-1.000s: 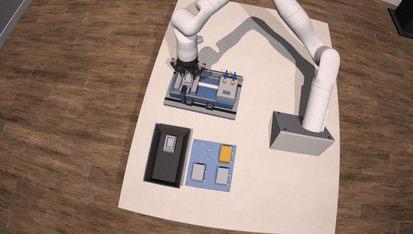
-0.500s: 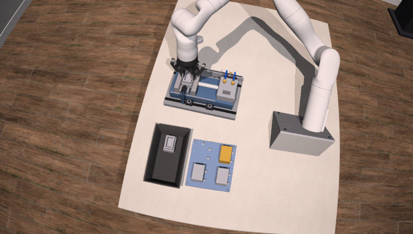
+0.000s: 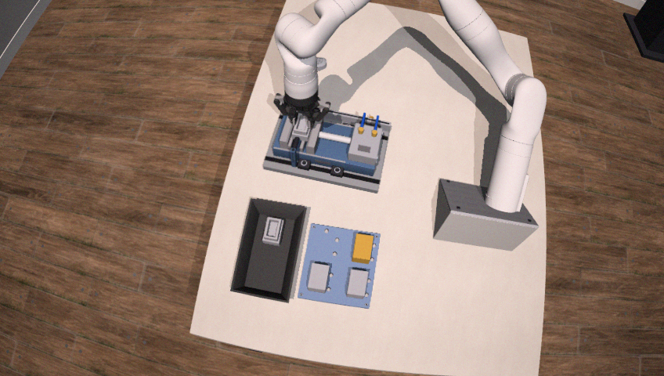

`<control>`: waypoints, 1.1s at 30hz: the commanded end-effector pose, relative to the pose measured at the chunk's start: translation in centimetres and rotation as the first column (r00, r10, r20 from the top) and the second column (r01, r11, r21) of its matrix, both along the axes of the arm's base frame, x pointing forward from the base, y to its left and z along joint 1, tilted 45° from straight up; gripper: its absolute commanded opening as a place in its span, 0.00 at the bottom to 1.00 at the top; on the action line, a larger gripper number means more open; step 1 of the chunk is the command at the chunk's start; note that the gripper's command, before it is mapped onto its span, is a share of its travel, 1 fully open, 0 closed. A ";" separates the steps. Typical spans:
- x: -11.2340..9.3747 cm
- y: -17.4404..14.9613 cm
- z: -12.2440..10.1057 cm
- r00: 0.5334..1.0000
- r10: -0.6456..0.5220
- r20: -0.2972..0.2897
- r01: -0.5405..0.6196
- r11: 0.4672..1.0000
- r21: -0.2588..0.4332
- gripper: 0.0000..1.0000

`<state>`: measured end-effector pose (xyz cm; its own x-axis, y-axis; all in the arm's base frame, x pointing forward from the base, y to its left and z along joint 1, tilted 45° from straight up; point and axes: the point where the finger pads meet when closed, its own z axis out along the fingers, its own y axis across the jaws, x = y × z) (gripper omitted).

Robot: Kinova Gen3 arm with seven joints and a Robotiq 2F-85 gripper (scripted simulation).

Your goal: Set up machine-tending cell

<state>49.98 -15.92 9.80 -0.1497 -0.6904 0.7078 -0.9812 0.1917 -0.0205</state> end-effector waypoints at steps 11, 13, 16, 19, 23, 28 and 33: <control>0.2 -0.3 -0.2 1.000 -0.002 0.010 0.002 1.000 -0.003 0.00; 0.2 -0.3 -0.2 1.000 -0.002 0.010 0.002 1.000 -0.003 0.00; 0.2 -0.3 -0.2 1.000 -0.002 0.010 0.002 1.000 -0.003 0.00; 0.2 -0.2 -0.1 1.000 -0.002 0.010 0.002 1.000 -0.002 0.00; 0.3 -0.1 0.1 1.000 -0.001 0.010 0.001 1.000 -0.001 0.00; 0.3 0.2 0.6 1.000 0.000 0.007 0.000 1.000 -0.003 0.00; 0.3 0.7 1.3 1.000 -0.003 0.004 0.003 1.000 -0.007 0.00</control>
<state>50.21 -15.95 10.49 -0.1589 -0.6828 0.7132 -0.9798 0.1979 -0.0289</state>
